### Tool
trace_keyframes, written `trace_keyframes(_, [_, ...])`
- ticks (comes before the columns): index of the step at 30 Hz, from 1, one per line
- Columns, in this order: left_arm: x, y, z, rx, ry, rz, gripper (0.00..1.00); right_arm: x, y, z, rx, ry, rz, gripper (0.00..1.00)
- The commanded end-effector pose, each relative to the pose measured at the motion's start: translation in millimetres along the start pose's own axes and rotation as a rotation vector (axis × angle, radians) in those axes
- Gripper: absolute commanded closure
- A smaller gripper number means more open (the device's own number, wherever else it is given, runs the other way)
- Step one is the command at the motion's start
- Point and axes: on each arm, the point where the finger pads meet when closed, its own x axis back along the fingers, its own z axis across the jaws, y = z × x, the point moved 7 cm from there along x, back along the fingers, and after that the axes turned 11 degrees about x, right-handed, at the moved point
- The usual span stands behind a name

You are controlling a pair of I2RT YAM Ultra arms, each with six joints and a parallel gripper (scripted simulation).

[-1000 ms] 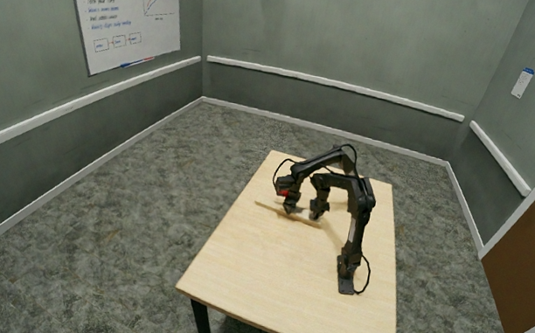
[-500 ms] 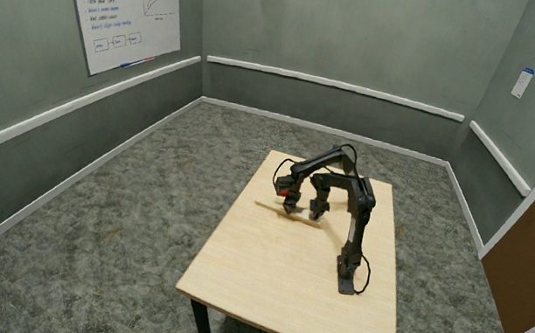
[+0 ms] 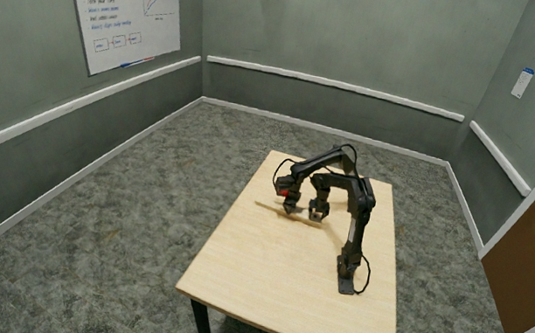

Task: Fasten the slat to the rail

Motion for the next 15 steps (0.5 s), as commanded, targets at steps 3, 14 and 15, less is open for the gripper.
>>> trace_keyframes(3, [3.0,0.9,0.3,0.0,0.003,-0.011,0.0,5.0,1.1,0.3,0.004,0.005,-0.014,0.28])
trace_keyframes(14, [32.7,-1.9,1.8,0.0,-0.007,-0.041,0.0,5.0,1.1,0.3,0.004,0.005,-0.014,0.28])
trace_keyframes(15, [32.7,-1.9,1.8,0.0,-0.007,-0.041,0.0,5.0,1.1,0.3,0.004,0.005,-0.014,0.28])
